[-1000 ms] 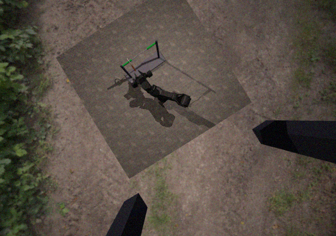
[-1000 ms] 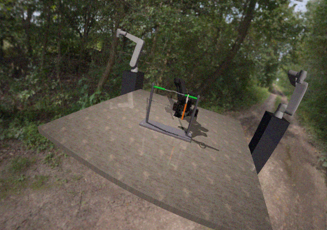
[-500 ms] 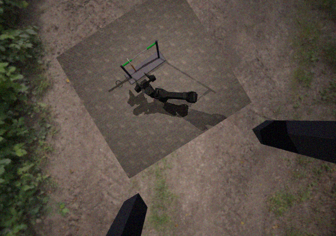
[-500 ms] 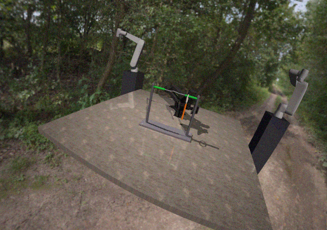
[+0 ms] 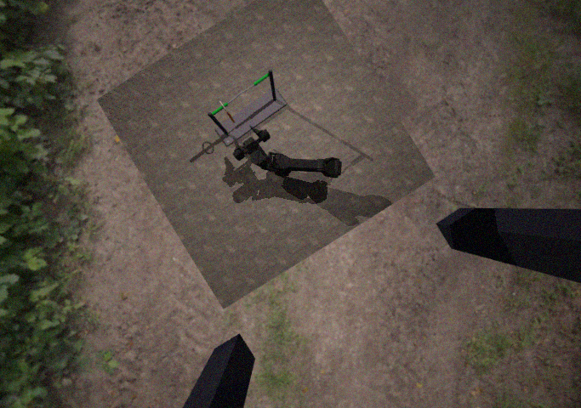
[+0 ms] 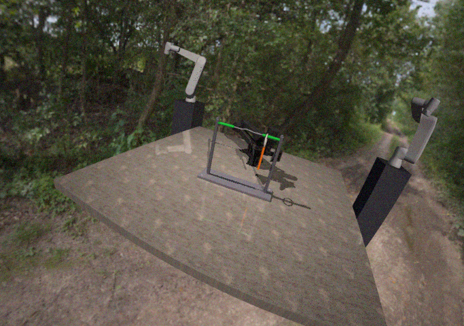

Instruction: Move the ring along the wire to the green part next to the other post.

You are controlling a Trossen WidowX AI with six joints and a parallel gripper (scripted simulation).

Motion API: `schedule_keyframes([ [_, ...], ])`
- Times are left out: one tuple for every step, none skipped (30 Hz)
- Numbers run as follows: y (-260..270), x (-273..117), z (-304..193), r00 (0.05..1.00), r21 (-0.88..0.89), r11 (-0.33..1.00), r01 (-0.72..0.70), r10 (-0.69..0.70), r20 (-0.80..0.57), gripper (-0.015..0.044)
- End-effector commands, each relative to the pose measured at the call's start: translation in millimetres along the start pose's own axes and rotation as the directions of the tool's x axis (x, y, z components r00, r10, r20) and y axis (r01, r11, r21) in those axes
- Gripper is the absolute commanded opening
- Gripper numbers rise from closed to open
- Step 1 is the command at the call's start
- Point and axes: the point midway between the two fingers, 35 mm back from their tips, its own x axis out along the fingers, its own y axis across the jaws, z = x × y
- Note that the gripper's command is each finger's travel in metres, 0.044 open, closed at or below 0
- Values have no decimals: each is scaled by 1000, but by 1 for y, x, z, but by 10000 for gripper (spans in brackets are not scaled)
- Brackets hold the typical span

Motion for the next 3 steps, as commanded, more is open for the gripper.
schedule_keyframes([
  [-1,0,0,1000,2,1000,3,-3,-1,440],
  [-1,0,0,1000,2,1000,3,-3,-1,440],
  [-1,0,0,1000,2,1000,3,-3,-1,440],
])
